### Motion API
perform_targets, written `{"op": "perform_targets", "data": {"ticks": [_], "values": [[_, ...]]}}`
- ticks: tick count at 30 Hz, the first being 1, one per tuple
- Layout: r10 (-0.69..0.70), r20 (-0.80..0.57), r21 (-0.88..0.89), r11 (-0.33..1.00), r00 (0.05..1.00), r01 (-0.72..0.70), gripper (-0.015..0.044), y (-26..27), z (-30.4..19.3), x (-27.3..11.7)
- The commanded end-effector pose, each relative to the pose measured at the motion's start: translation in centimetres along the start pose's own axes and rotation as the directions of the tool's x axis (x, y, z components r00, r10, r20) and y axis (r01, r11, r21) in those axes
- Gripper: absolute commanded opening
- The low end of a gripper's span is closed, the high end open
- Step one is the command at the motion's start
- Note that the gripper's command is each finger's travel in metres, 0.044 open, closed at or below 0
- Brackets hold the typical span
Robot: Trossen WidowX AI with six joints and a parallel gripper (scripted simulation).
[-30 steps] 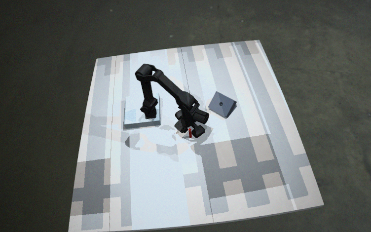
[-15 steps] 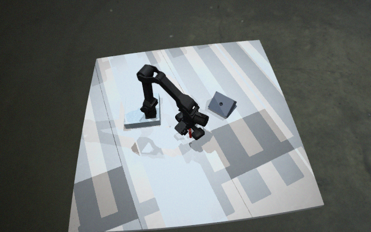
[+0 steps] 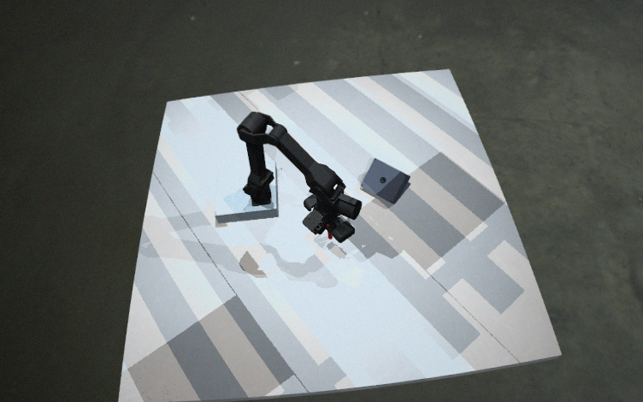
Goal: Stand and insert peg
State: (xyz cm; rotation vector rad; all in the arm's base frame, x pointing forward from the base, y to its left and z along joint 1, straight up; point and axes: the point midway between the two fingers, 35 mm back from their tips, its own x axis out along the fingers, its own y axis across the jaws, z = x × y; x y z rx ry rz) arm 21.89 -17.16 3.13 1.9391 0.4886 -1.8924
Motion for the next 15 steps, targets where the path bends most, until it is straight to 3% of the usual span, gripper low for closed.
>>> {"op": "perform_targets", "data": {"ticks": [1,9,15], "values": [[0.001,0.0,0.0,1.0,1.0,-0.001,0.0066,0.0,0.0,0.0],[0.001,0.0,0.0,1.0,1.0,-0.001,0.0,0.0,0.0,-0.1],[0.0,0.001,-0.001,1.0,1.0,0.0,0.0,0.2,-0.1,-1.8]]}}
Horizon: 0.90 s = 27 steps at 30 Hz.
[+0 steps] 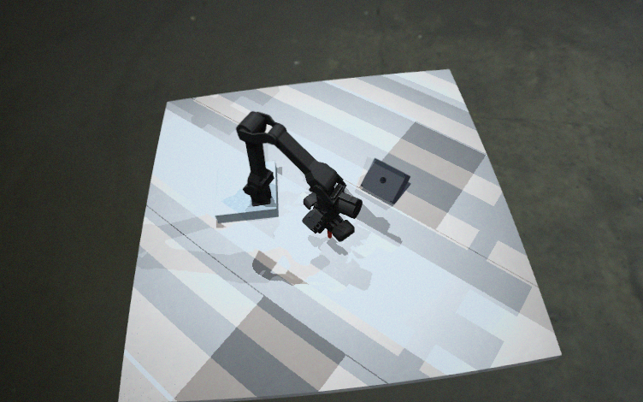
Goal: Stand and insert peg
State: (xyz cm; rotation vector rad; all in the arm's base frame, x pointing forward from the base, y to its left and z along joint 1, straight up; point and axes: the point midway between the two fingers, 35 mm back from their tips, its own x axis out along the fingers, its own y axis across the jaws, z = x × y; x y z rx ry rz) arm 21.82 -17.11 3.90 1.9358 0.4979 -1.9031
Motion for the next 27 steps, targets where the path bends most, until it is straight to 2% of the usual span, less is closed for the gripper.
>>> {"op": "perform_targets", "data": {"ticks": [1,15,27], "values": [[0.01,-0.003,-0.002,1.0,1.0,-0.01,0.0,0.3,-0.1,-1.4],[0.007,0.002,-0.006,1.0,1.0,-0.007,0.0,0.3,-0.3,-7.0],[0.003,-0.087,-0.1,0.995,0.996,-0.012,0.0,0.5,-2.5,-7.4]]}}
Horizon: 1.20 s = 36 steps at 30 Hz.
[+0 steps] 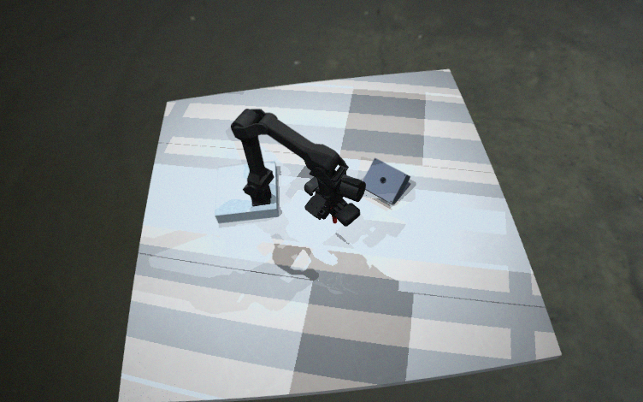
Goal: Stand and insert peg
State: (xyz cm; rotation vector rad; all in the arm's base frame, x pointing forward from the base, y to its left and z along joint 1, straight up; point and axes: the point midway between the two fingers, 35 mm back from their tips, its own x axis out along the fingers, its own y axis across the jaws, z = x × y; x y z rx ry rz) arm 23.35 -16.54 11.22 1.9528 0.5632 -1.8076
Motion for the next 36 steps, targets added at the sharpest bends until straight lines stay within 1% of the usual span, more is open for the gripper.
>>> {"op": "perform_targets", "data": {"ticks": [1,18,36], "values": [[0.0,-0.04,-0.046,0.999,0.999,-0.002,0.0,0.2,-1.1,-0.1],[-0.011,-0.219,-0.238,0.97,0.976,-0.042,0.0,0.7,-5.6,-0.6],[-0.048,-0.398,-0.422,0.896,0.916,-0.136,0.0,0.6,-10.4,-1.7]]}}
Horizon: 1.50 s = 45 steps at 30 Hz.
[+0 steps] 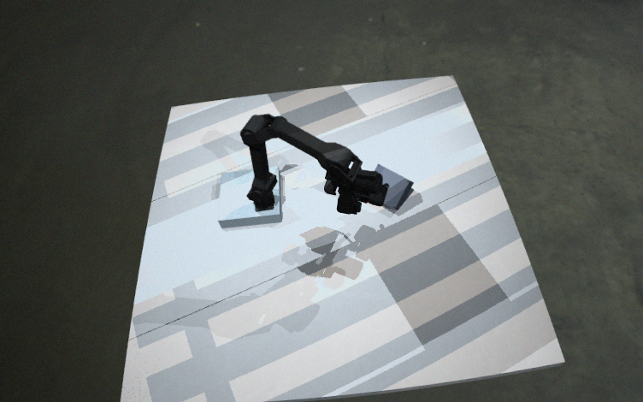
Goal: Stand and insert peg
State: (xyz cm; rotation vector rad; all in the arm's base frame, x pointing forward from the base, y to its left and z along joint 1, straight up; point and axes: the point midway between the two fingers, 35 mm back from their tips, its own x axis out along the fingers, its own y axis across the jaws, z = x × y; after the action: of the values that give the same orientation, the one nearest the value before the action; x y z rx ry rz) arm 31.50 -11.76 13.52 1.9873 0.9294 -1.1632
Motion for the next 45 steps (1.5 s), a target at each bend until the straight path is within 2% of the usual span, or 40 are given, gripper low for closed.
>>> {"op": "perform_targets", "data": {"ticks": [1,13,45], "values": [[0.003,-0.041,-0.049,0.999,0.999,-0.005,0.0,0.4,-1.0,0.2],[0.015,-0.168,-0.194,0.98,0.986,-0.048,0.0,1.4,-4.0,0.4],[0.016,-0.22,-0.249,0.966,0.975,-0.072,0.0,1.7,-6.6,5.9]]}}
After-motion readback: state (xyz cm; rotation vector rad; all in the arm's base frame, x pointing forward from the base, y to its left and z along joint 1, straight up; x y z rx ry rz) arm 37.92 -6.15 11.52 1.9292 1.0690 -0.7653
